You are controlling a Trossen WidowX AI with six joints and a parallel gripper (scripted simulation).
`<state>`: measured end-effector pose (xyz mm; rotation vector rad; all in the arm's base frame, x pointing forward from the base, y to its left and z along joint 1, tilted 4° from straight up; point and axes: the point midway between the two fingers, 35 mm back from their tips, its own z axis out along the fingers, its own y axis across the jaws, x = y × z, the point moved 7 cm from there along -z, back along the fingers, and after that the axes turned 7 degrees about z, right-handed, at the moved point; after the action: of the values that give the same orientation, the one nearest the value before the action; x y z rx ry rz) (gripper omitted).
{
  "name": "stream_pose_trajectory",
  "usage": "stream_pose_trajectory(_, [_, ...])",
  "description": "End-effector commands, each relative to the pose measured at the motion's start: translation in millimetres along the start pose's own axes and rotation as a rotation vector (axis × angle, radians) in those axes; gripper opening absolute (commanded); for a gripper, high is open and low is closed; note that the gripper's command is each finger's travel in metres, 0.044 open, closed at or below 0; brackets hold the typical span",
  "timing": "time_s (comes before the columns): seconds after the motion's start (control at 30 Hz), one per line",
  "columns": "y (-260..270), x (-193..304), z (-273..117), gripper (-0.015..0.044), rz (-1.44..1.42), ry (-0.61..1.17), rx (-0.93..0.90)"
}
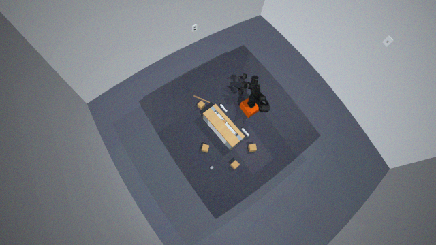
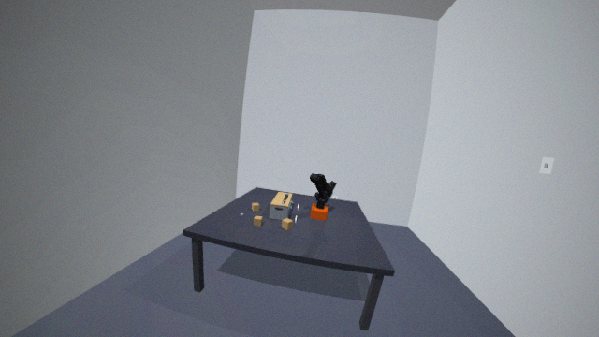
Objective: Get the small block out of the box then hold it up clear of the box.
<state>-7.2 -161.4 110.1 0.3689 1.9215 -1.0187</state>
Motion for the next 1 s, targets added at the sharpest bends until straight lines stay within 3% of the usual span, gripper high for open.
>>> stream_pose_trajectory(0.0, [-0.2, -0.6, 0.9, 0.0400, 0.013, 0.001, -0.007])
stream_pose_trajectory(0.3, [2.4, -39.2, 51.1, 0.0400, 0.603, 0.172, -0.363])
stream_pose_trajectory(0.57, [36.0, -90.2, 94.3, 0.0400, 1.016, 0.603, -0.615])
stream_pose_trajectory(0.77, [79.9, -132.4, 111.5, 0.0400, 1.164, 1.039, -0.638])
stream_pose_trajectory(0.97, [134.2, -174.4, 109.6, 0.0400, 1.160, 1.463, -0.473])
